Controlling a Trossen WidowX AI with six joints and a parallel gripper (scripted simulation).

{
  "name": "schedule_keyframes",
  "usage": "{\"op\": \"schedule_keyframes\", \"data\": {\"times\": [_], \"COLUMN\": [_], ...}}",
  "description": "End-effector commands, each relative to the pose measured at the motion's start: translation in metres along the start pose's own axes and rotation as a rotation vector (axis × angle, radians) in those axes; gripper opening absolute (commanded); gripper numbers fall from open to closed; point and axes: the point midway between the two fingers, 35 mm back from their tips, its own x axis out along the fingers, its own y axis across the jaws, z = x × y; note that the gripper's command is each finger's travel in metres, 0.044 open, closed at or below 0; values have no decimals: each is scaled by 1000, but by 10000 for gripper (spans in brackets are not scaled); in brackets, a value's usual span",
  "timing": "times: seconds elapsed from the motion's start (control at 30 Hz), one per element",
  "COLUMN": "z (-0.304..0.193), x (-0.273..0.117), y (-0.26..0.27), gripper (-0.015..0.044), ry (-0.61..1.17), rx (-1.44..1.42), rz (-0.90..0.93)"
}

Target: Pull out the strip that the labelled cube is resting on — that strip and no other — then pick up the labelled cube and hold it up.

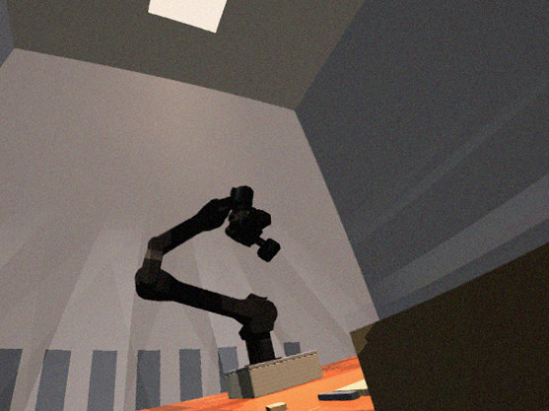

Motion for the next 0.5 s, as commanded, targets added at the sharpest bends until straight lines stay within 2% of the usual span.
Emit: {"op": "schedule_keyframes", "data": {"times": [0.0,0.23,0.47], "z": [2,65,114], "x": [1,-1,-51], "y": [-2,-79,-167], "gripper": [400,400,400], "ry": [-7,-257,-481], "rx": [-1,-23,-18], "rz": [-8,-332,-720]}}
